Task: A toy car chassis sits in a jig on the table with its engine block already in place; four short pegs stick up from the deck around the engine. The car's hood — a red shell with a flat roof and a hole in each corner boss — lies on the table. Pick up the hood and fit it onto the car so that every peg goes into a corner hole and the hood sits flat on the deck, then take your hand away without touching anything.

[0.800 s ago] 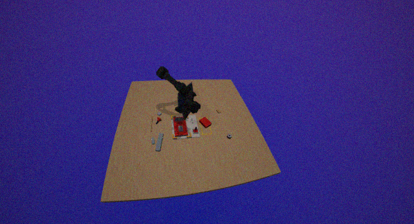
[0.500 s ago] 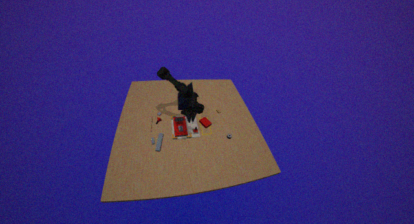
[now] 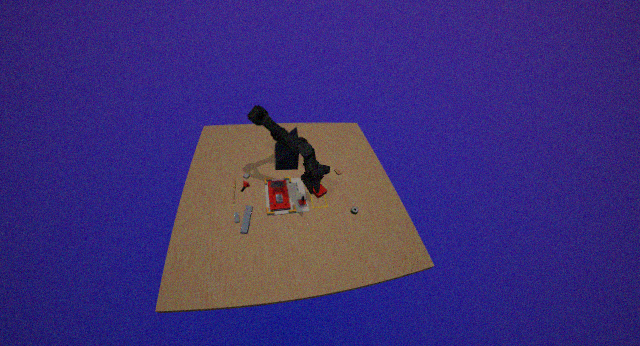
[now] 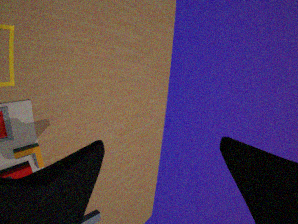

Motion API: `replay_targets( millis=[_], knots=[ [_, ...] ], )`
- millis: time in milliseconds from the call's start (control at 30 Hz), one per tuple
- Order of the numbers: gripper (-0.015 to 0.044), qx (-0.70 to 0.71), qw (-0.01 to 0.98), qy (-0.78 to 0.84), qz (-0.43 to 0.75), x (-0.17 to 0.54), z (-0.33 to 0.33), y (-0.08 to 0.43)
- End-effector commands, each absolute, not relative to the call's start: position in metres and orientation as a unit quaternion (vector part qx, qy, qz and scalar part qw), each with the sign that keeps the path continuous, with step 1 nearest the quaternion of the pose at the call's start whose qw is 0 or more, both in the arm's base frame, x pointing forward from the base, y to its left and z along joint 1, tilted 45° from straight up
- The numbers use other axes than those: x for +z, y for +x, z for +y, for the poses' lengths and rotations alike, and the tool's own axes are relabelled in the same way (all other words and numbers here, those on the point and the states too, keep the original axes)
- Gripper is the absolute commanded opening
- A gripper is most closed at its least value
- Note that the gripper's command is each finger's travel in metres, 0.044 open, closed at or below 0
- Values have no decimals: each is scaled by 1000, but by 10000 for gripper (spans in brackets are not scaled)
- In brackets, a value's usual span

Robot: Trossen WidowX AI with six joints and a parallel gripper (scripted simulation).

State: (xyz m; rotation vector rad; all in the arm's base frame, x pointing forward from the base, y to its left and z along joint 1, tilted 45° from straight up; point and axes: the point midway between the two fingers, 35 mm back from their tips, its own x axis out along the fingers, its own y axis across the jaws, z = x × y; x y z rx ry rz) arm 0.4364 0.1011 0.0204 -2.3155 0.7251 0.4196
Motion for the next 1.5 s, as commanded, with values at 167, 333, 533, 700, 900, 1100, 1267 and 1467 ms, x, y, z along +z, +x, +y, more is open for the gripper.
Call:
replay_targets(
  millis=[167,333,533,700,900,1100,1267,1467],
  knots=[
    [440,180,521,-693,465,-73,107,382],
    [440,141,555,-614,544,-96,102,354],
    [440,65,573,-526,625,-112,93,321],
    [440,-11,568,-468,677,-119,85,295],
    [440,-93,566,-419,704,-119,78,280],
    [440,-95,566,-418,705,-119,78,280],
    [440,-95,566,-418,705,-117,76,277],
    [440,-95,566,-418,705,-117,76,277]
  ],
)
